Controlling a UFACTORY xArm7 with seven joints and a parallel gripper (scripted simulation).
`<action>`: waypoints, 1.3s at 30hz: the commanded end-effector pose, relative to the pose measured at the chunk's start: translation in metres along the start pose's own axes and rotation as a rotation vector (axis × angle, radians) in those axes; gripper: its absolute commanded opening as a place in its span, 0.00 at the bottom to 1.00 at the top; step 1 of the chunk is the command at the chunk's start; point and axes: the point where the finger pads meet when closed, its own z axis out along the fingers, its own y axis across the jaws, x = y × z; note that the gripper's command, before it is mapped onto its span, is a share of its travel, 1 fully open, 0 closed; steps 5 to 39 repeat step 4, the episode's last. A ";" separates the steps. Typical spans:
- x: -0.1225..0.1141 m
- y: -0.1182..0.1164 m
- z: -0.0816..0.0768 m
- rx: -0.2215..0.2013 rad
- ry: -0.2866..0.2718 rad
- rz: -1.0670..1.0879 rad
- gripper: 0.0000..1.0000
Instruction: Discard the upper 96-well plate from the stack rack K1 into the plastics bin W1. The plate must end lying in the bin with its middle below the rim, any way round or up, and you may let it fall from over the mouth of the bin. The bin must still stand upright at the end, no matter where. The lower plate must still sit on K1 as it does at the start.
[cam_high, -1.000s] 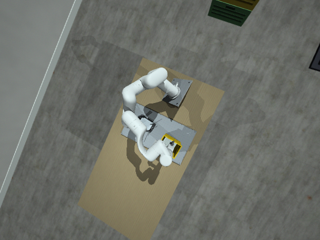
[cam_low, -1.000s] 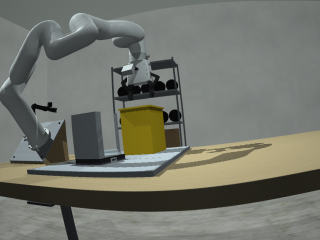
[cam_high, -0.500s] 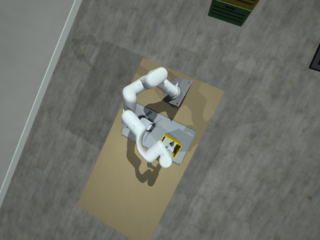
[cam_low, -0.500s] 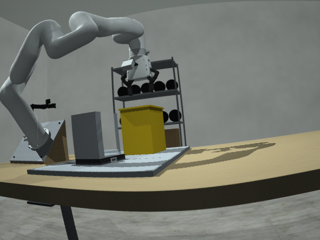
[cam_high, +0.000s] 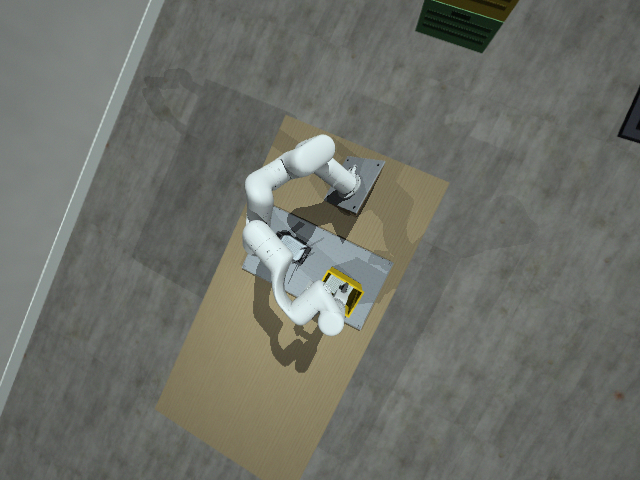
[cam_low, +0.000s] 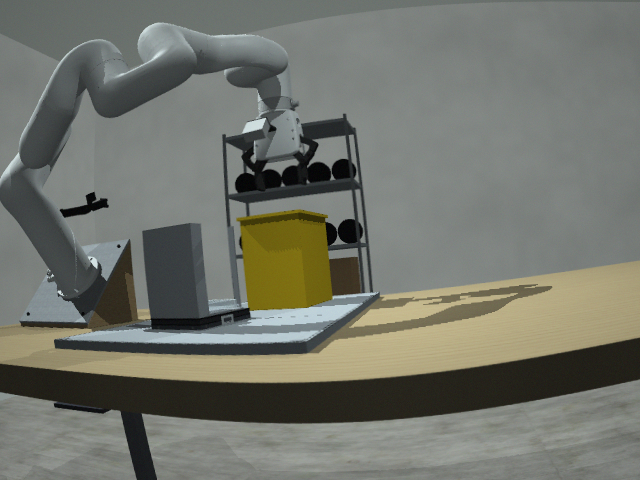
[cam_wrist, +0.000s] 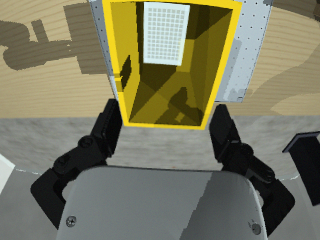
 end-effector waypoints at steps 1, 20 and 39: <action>-0.001 0.000 -0.003 0.003 -0.004 0.000 1.00; -0.001 0.000 -0.003 0.003 -0.004 0.000 1.00; -0.001 0.000 -0.003 0.003 -0.004 0.000 1.00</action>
